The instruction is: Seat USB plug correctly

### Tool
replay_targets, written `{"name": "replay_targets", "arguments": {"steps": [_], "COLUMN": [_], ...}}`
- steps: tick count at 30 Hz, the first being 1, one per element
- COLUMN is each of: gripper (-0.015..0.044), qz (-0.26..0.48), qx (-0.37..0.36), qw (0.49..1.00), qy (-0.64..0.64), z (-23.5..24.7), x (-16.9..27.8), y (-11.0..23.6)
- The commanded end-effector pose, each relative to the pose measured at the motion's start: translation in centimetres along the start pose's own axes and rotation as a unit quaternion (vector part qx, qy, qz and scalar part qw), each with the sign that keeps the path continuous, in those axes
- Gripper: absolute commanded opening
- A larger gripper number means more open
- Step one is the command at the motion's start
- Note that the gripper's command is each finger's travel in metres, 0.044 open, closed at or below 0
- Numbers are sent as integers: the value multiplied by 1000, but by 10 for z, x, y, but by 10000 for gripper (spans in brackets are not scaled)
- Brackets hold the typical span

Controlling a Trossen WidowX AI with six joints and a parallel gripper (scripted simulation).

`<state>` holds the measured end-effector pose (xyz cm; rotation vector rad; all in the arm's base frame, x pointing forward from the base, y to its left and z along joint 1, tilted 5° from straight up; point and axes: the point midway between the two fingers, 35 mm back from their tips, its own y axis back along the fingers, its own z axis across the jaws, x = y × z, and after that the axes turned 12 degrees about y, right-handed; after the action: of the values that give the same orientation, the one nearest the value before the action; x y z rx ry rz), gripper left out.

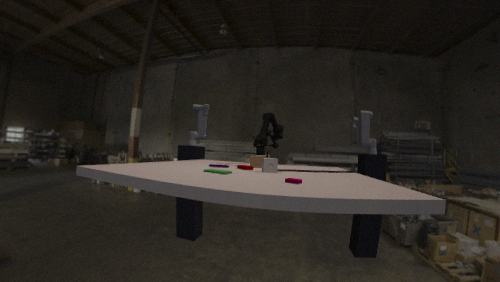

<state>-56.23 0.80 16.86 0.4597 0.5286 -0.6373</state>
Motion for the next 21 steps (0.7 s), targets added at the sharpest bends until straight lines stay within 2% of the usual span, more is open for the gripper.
{"name": "replay_targets", "arguments": {"steps": [1,3,6,10,16,21], "gripper": [426,440,440,440,440,440], "qz": [-1,-13,-42,-91,-147,-171], "qx": [2,19,59,127,264,376], "qw": [1000,1000,997,988,953,911], "qy": [1,6,5,-16,-3,-3], "z": [-1,-11,-35,-74,-131,-160], "x": [-1,-6,-19,-33,-34,-10], "y": [2,15,54,124,251,362]}}
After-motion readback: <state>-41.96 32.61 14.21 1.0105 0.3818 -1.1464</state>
